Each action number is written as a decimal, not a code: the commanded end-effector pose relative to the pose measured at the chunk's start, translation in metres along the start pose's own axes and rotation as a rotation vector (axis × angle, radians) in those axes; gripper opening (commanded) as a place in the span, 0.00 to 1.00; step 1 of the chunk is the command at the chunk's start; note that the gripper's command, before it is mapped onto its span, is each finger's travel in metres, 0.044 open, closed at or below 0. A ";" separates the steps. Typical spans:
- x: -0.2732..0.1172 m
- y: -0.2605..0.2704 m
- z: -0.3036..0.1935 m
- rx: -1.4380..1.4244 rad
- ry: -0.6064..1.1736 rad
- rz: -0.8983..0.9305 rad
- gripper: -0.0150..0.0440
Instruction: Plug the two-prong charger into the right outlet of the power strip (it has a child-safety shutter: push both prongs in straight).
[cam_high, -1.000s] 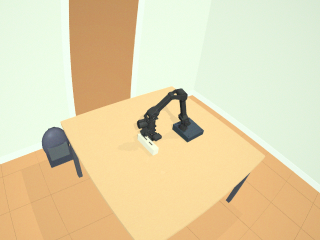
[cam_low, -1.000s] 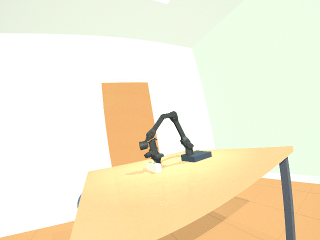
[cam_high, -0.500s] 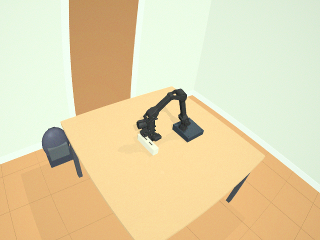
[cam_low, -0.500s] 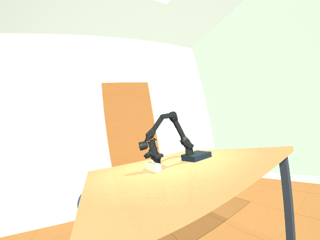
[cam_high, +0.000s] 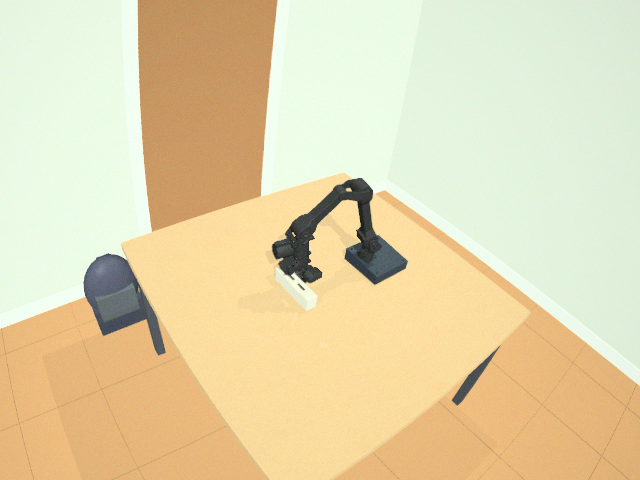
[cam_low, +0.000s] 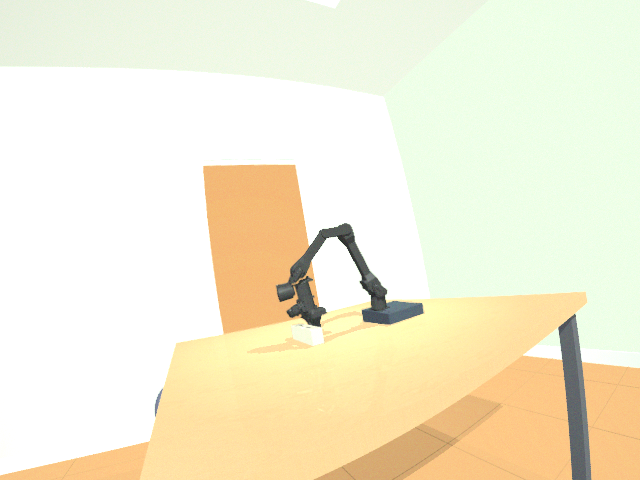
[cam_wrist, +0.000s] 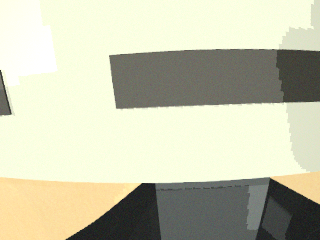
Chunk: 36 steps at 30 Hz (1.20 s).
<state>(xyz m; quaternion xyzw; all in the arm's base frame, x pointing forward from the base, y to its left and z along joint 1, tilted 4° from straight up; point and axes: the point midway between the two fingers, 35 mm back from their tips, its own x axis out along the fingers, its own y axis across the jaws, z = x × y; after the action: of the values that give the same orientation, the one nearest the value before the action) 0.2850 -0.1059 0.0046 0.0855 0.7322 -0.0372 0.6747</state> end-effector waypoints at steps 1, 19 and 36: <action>-0.006 0.000 0.015 -0.002 -0.048 -0.002 0.25; -0.007 0.000 0.017 -0.002 -0.048 -0.002 0.25; -0.002 0.000 0.004 0.001 -0.001 0.000 0.57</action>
<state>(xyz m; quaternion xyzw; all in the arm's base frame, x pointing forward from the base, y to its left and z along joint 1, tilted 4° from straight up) 0.2885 -0.1066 0.0056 0.0863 0.7332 -0.0375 0.6735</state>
